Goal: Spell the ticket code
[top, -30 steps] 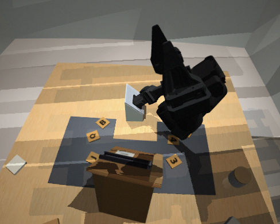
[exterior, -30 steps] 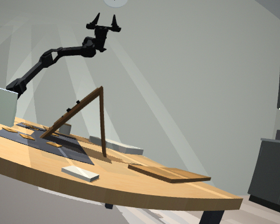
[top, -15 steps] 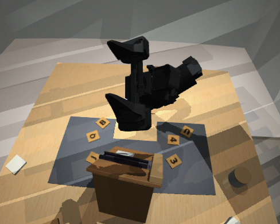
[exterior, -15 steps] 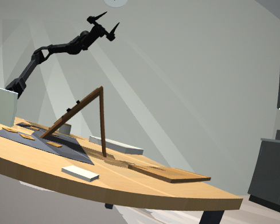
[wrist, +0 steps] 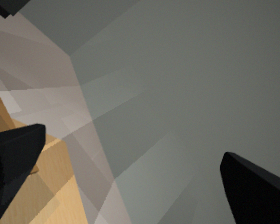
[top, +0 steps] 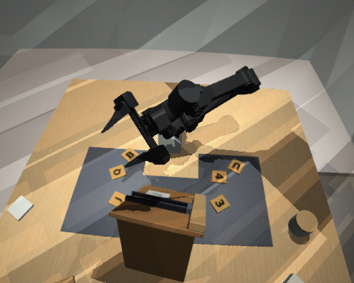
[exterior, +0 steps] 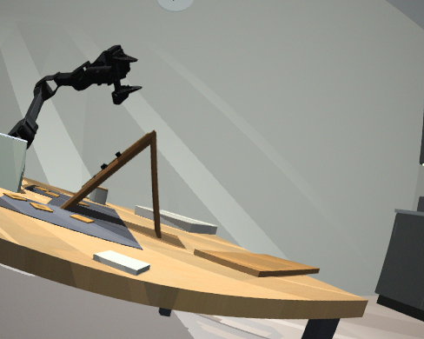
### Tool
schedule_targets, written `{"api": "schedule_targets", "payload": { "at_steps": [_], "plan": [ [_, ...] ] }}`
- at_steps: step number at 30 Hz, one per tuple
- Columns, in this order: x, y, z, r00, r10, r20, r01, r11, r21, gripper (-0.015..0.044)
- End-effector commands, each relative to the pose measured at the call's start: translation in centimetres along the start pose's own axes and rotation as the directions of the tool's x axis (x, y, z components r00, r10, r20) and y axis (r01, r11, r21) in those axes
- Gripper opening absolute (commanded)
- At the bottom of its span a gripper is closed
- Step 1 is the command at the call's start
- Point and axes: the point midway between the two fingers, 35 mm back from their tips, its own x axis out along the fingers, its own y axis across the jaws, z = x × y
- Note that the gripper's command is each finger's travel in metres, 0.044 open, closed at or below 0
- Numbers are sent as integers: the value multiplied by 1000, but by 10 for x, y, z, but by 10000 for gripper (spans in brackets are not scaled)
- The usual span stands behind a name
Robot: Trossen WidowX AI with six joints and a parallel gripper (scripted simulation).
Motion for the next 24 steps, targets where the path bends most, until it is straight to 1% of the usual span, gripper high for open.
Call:
{"api": "schedule_targets", "payload": {
  "at_steps": [1, 4, 7, 12, 17, 24],
  "plan": [
    [-29, 32, -59, 974, 191, -121, -174, 975, 140, 440],
    [-55, 58, -100, 926, 331, -183, -276, 921, 274, 440],
    [-85, 86, -135, 859, 466, -212, -349, 836, 424, 440],
    [-134, 128, -177, 742, 642, -194, -385, 644, 661, 440],
    [-155, 146, -189, 692, 707, -149, -395, 543, 741, 440],
    [-156, 147, -189, 690, 709, -147, -395, 539, 744, 440]
  ]
}}
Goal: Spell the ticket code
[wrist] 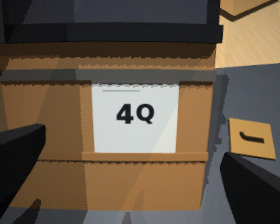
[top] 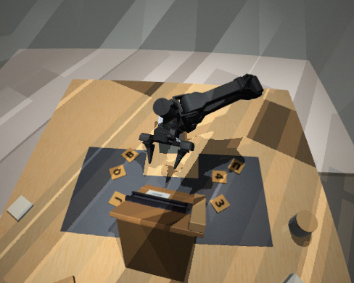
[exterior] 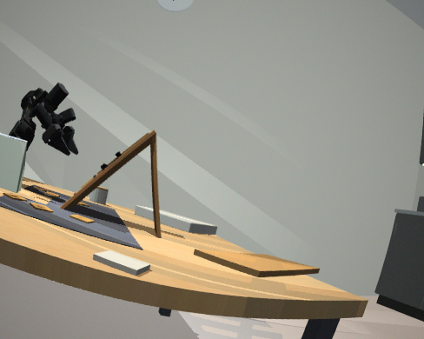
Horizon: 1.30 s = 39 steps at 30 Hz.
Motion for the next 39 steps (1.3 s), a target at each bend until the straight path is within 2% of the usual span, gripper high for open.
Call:
{"api": "schedule_targets", "payload": {
  "at_steps": [1, 7, 14, 19, 24, 31, 39],
  "plan": [
    [-1, 2, -2, 1000, 11, 0, -11, 1000, 11, 440],
    [-1, 2, -2, 1000, 11, -2, -11, 1000, 1, 440],
    [-12, 6, 11, 995, 57, -87, -85, 929, -361, 440],
    [-23, 12, 25, 985, 113, -132, -170, 777, -606, 440],
    [-36, 18, 42, 971, 181, -154, -230, 558, -797, 440],
    [-50, 24, 61, 957, 248, -153, -242, 385, -890, 440],
    [-64, 29, 82, 941, 310, -135, -187, 148, -971, 440]
  ]
}}
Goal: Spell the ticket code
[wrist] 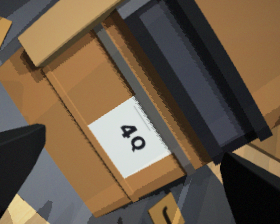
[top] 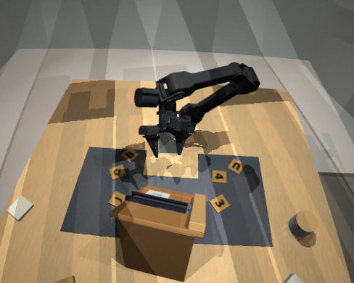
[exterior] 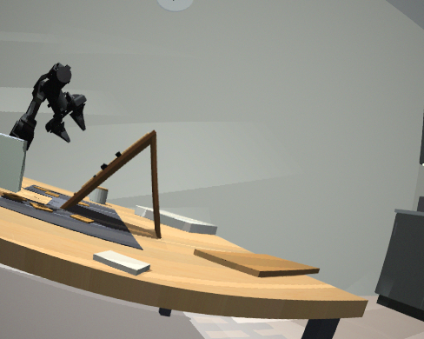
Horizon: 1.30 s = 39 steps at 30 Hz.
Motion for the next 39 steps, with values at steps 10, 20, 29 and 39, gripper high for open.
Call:
{"api": "schedule_targets", "payload": {
  "at_steps": [10, 20, 29, 39],
  "plan": [
    [-37, -25, 38, 987, 61, 149, 34, 824, -566, 440],
    [-37, -25, 38, 987, 61, 149, 34, 824, -566, 440],
    [-37, -26, 38, 987, 63, 145, 31, 824, -565, 440],
    [-40, -47, 86, 981, 99, -166, -172, 838, -518, 440]
  ]
}}
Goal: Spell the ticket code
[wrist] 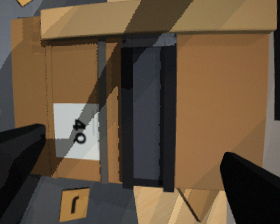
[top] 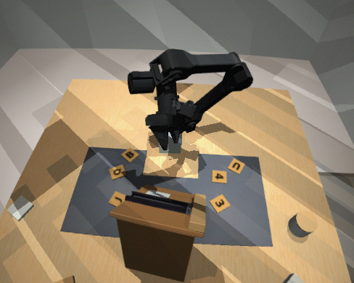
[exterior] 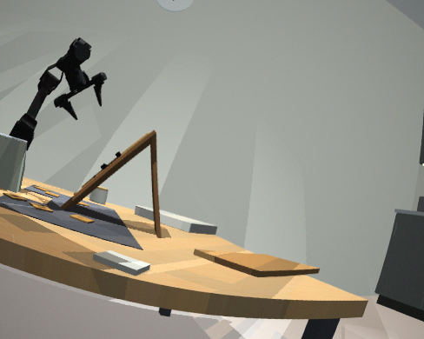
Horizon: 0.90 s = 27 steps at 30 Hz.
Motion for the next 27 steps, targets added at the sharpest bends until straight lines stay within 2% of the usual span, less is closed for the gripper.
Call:
{"api": "schedule_targets", "payload": {
  "at_steps": [1, 15, 17, 19, 27],
  "plan": [
    [-5, -20, 19, 991, 51, -125, -50, 999, 13, 440],
    [-6, -24, 22, 988, 57, -145, -55, 998, 16, 440],
    [-2, -22, 24, 987, 67, -148, -65, 998, 16, 387],
    [9, -18, 29, 983, 95, -157, -94, 996, 13, 340],
    [81, 31, 65, 939, 270, -214, -278, 960, -9, 340]
  ]
}}
